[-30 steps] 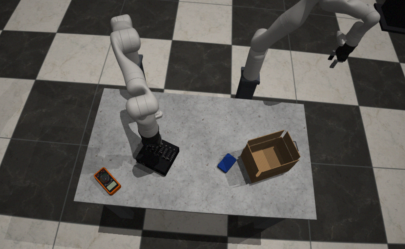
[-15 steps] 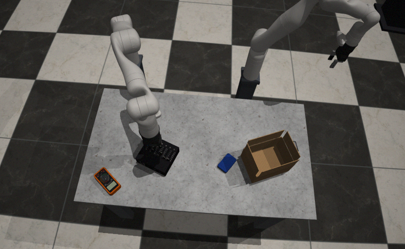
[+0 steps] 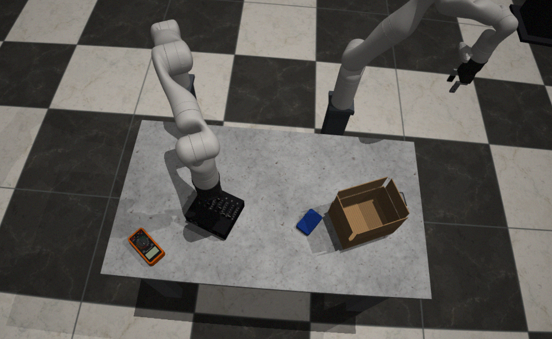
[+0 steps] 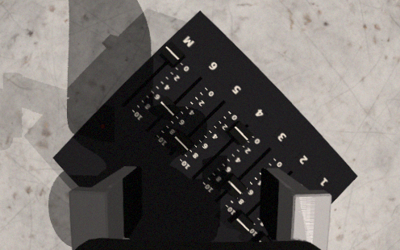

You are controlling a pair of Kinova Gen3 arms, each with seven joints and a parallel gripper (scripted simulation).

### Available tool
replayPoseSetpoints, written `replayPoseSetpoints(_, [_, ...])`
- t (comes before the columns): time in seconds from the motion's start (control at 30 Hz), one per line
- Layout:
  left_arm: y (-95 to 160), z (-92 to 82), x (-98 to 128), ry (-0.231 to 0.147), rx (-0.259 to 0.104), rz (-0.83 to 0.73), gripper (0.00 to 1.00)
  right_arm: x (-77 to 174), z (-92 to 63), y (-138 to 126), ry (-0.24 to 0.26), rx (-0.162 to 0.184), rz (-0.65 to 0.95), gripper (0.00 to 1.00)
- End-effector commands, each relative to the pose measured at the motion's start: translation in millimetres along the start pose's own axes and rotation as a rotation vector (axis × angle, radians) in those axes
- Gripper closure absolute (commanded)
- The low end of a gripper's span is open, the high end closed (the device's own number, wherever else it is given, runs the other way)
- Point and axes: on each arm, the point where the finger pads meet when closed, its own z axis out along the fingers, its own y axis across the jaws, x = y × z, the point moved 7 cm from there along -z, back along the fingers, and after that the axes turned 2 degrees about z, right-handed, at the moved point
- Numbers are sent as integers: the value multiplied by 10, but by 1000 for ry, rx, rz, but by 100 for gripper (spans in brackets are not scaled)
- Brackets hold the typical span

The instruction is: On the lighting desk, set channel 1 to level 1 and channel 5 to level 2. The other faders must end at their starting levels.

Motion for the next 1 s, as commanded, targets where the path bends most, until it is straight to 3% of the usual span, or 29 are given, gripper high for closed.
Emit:
replayPoseSetpoints(0.0, [0,-8,-21,-12,3,7,0,-33,22,1,-8,6,-68,0])
replayPoseSetpoints(0.53, [0,-8,-21,-12,3,7,0,-121,166,-19,-5,9,-560,0])
replayPoseSetpoints(0.6, [0,-8,-21,-12,3,7,0,-121,166,-19,-5,9,-560,0])
replayPoseSetpoints(0.97, [0,-8,-21,-12,3,7,0,-233,286,-9,-2,10,-978,0])
